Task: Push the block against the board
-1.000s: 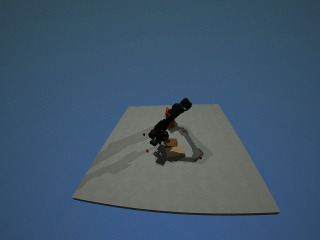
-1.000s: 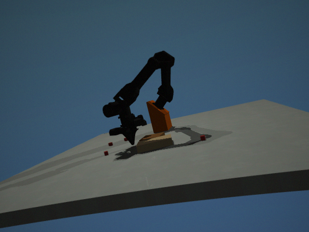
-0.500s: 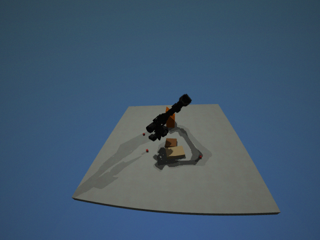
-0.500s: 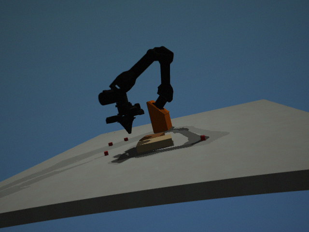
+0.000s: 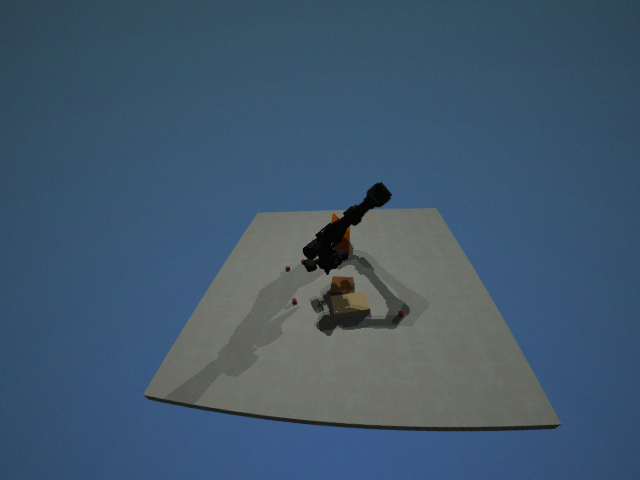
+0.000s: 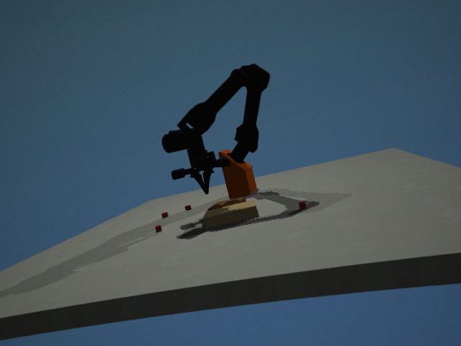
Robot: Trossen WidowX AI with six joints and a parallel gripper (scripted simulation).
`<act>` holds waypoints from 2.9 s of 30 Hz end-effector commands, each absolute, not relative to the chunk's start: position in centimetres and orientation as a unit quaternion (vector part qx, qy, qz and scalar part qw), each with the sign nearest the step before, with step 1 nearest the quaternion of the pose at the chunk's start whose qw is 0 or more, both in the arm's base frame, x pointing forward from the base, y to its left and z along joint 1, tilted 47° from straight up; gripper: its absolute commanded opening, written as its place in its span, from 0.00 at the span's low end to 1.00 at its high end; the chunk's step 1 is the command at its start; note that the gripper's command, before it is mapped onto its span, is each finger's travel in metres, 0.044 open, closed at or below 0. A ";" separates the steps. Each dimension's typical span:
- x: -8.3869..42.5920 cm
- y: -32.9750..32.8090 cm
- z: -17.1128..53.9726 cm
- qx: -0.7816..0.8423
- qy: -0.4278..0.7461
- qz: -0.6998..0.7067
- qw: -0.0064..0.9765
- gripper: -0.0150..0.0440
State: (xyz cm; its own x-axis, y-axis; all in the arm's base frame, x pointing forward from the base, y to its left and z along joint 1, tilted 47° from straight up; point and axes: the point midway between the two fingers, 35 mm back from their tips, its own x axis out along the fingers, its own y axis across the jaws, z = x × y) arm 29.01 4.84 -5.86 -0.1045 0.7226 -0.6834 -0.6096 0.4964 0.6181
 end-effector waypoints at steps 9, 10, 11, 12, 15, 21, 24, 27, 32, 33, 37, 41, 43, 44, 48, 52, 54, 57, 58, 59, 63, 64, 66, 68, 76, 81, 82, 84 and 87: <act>24.9 6.1 -4.3 0.186 0.641 0.379 0.641 0.25; 24.6 6.2 -4.2 0.197 0.648 0.368 0.637 0.25; 24.2 6.3 -4.1 0.208 0.654 0.357 0.634 0.25; 23.9 6.4 -4.0 0.219 0.660 0.346 0.630 0.25; 23.4 6.5 -3.8 0.234 0.669 0.329 0.624 0.25; 23.3 7.2 -4.5 0.234 0.669 0.329 0.625 0.25; 22.8 9.9 -6.9 0.235 0.668 0.330 0.624 0.25; 22.6 10.6 -7.5 0.236 0.668 0.331 0.623 0.25; 22.7 10.6 -7.5 0.236 0.668 0.331 0.623 0.25; 22.8 10.6 -7.5 0.236 0.668 0.331 0.623 0.25; 23.3 10.7 -7.5 0.236 0.668 0.331 0.623 0.25; 23.9 10.7 -7.5 0.236 0.668 0.331 0.624 0.25; 24.2 10.8 -7.5 0.236 0.668 0.331 0.624 0.25; 24.3 10.8 -7.5 0.236 0.668 0.331 0.624 0.25; 24.9 10.9 -7.5 0.236 0.668 0.331 0.624 0.25; 25.4 10.9 -7.5 0.235 0.668 0.331 0.624 0.25; 25.7 11.0 -7.5 0.235 0.668 0.331 0.624 0.25; 26.1 11.0 -7.5 0.235 0.668 0.331 0.624 0.25; 26.2 11.1 -7.5 0.235 0.668 0.331 0.624 0.25; 26.4 11.1 -7.5 0.235 0.668 0.331 0.624 0.25; 26.9 11.2 -7.5 0.235 0.668 0.331 0.624 0.25; 27.1 11.2 -7.5 0.235 0.668 0.331 0.624 0.25; 27.3 11.2 -7.5 0.235 0.667 0.331 0.624 0.25; 27.6 11.3 -7.5 0.235 0.667 0.331 0.624 0.25; 28.7 11.5 -7.4 0.235 0.667 0.331 0.625 0.25; 29.2 11.6 -7.3 0.235 0.667 0.331 0.625 0.25; 29.1 11.6 -7.3 0.235 0.667 0.331 0.625 0.25; 29.0 11.6 -7.3 0.235 0.667 0.331 0.625 0.25; 28.6 11.5 -7.4 0.235 0.667 0.331 0.625 0.25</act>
